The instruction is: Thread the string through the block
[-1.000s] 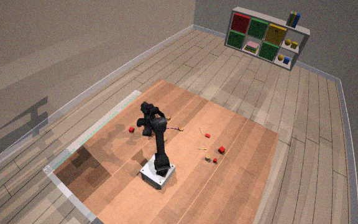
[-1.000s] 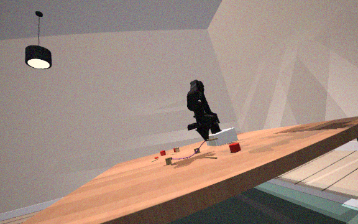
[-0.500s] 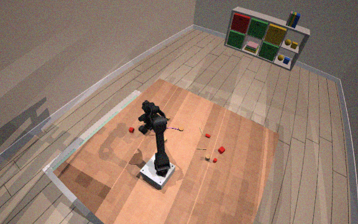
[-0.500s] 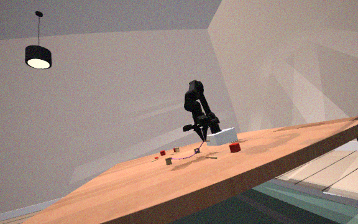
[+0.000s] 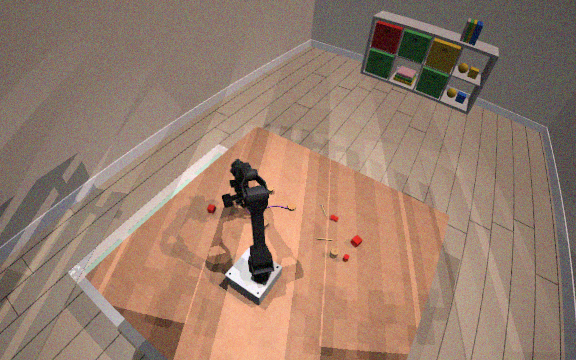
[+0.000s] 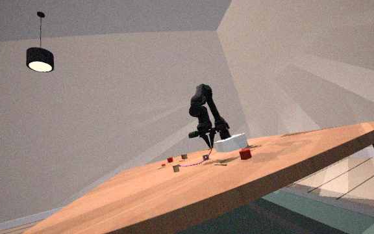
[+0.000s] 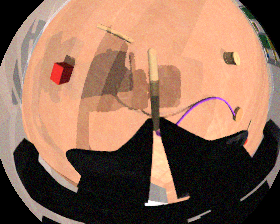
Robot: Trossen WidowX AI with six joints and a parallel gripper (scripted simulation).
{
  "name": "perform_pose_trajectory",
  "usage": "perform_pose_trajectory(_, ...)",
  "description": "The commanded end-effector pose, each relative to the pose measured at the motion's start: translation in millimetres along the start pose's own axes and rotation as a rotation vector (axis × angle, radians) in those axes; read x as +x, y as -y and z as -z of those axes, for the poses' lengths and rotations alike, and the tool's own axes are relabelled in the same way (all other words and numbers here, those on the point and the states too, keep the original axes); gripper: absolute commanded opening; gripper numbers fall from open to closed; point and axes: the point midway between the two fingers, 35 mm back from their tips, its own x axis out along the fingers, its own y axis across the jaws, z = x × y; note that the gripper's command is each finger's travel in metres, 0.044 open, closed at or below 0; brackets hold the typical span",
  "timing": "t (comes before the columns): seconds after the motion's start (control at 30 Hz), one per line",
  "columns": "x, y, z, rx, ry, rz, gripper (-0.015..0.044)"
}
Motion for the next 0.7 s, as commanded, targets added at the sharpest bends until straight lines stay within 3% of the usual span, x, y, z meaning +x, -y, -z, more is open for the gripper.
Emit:
perform_pose_trajectory(0.0,4,3,-1,0.148,-0.013,-0.004,0.0)
perform_pose_trajectory(0.67,4,18,-12,0.884,-0.012,0.002,0.0)
